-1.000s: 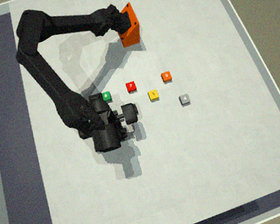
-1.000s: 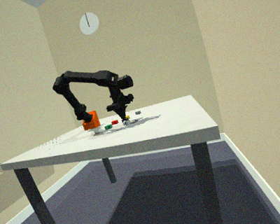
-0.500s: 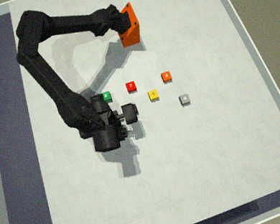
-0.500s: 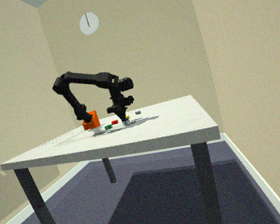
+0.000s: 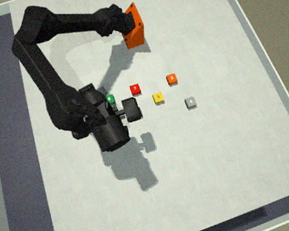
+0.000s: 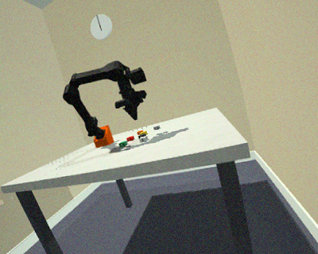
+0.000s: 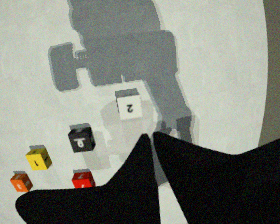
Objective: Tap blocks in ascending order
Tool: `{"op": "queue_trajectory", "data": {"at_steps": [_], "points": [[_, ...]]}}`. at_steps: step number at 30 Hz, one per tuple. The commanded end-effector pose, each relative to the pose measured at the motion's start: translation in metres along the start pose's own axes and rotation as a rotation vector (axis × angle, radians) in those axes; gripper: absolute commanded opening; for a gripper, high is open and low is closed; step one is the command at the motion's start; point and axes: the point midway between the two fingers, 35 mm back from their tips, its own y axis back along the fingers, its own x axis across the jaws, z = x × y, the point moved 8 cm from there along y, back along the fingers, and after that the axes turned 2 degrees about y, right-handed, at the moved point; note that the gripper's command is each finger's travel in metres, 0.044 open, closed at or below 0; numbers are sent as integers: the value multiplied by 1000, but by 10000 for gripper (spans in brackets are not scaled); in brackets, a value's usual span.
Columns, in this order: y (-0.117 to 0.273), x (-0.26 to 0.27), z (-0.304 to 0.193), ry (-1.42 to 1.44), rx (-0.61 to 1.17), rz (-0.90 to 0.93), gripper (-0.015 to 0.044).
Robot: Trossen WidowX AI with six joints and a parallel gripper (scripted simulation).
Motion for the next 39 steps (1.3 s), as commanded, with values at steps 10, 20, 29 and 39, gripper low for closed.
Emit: {"op": "queue_trajectory", "data": {"at_steps": [10,20,29,39], "points": [[24,126,-18,12,-1,52,20],[18,259,-105,4,10,16,20],[-40,261,-104,3,9,16,20],[-67,260,-106,2,9,13,20]]}}
